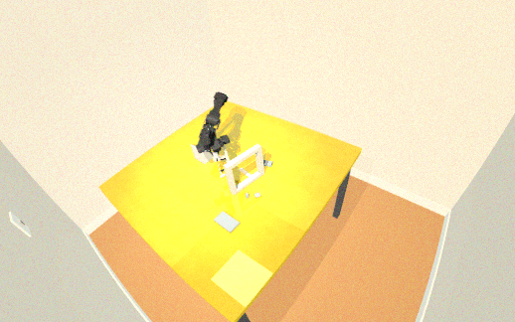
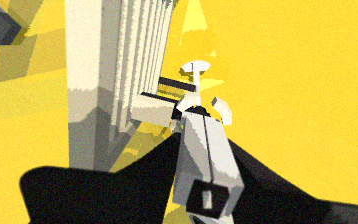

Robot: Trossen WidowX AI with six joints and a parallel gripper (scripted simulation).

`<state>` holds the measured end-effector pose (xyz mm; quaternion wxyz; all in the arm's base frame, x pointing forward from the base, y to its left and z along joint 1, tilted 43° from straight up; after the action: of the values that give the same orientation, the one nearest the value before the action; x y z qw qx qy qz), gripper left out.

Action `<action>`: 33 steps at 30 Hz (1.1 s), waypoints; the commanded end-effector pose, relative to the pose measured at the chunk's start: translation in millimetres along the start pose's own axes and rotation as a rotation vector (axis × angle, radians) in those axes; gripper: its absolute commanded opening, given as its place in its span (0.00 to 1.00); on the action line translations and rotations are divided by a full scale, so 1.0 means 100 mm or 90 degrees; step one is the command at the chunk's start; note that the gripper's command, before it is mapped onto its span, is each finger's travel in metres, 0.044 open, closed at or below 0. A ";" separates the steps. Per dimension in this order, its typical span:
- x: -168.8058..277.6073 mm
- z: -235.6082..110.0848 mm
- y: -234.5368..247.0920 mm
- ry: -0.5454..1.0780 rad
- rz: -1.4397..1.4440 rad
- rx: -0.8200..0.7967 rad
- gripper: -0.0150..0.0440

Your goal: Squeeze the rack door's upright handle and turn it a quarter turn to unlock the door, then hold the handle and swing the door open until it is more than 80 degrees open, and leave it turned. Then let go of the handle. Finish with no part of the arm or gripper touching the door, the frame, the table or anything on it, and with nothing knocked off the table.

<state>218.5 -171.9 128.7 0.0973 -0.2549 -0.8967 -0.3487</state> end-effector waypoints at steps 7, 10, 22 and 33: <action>-0.09 0.00 -0.21 -0.002 -0.112 0.002 0.30; -0.12 0.00 -0.28 -0.002 -0.142 0.002 0.30; -0.30 0.00 -0.54 -0.002 -0.272 0.004 0.30; -0.34 0.00 -0.60 -0.003 -0.299 0.004 0.30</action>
<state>215.2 -222.6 83.2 0.0147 -0.0505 -0.9316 -0.3597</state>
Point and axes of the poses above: the point midway between the two fingers, 35 mm back from their tips, its own z axis out along the fingers, its own y axis across the jaws, x = y × z, the point moved 10 cm from there along -z, back along the fingers, and after that the axes turned 8 degrees about z, right-handed, at the moved point
